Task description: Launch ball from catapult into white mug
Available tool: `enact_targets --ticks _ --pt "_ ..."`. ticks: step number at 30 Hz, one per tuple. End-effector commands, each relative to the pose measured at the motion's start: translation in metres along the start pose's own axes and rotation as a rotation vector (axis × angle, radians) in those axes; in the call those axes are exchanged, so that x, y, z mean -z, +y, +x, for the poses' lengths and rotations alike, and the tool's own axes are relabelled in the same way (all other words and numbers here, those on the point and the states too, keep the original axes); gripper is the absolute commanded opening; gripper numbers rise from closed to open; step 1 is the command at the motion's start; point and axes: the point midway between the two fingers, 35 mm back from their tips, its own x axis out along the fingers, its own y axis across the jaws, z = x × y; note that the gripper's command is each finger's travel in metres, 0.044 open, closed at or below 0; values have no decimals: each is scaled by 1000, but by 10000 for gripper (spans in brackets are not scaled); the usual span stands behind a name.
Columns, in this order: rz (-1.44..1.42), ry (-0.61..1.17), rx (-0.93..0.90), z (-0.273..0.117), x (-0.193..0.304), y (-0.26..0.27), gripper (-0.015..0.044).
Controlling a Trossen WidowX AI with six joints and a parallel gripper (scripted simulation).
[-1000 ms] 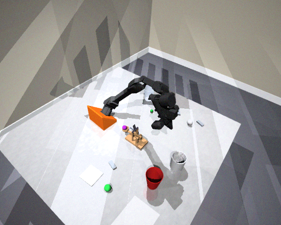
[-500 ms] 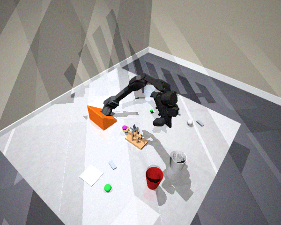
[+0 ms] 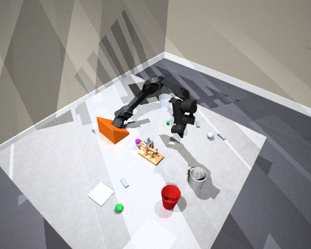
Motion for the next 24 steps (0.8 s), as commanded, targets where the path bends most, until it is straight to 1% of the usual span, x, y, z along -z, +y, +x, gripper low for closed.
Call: enact_targets --ticks 1,13,24 --pt "-126 79 24 4 21 20 0" --pt "-453 263 70 4 75 60 0" --pt "-764 445 76 -1 134 88 0"
